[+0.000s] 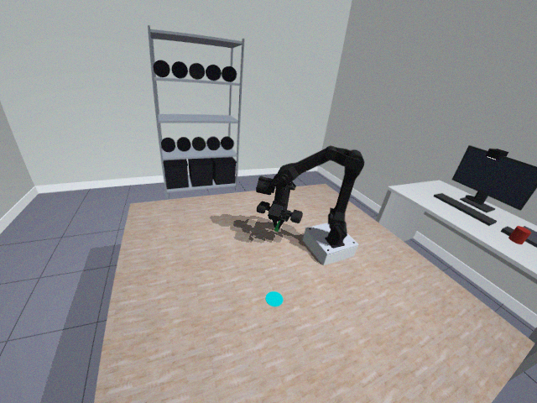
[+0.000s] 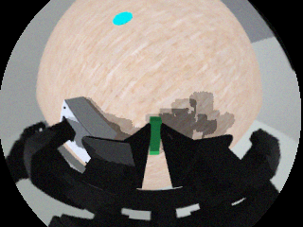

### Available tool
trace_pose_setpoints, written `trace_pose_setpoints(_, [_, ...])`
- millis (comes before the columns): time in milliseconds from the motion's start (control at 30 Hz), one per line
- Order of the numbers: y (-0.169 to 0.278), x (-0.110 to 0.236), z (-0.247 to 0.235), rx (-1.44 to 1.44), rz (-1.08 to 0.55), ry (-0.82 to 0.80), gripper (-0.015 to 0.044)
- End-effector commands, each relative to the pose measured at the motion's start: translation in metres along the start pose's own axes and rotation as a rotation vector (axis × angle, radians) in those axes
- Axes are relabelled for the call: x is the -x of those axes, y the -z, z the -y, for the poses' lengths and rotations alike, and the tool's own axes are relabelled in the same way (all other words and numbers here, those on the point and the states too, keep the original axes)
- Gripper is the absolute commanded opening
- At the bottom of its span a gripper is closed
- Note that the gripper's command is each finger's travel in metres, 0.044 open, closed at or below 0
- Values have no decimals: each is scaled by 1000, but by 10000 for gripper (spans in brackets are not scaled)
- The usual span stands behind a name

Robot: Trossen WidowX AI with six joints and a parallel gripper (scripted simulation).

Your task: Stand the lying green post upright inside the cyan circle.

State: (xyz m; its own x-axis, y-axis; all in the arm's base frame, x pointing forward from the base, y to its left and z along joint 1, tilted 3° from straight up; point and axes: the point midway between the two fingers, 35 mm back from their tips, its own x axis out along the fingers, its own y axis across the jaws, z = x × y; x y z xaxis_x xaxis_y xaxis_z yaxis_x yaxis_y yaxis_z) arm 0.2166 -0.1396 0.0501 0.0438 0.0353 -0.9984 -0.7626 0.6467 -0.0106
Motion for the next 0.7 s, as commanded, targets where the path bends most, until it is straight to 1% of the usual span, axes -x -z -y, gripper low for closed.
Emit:
trace_pose_setpoints(0, [1, 13, -1, 5, -4, 2, 23])
trace_pose_setpoints(300, [1, 41, -6, 5, -5, 2, 23])
trace_pose_setpoints(433, [0, 44, -6, 8, -5, 2, 23])
trace_pose_setpoints(667, [-17, 46, -2, 30, -5, 2, 23])
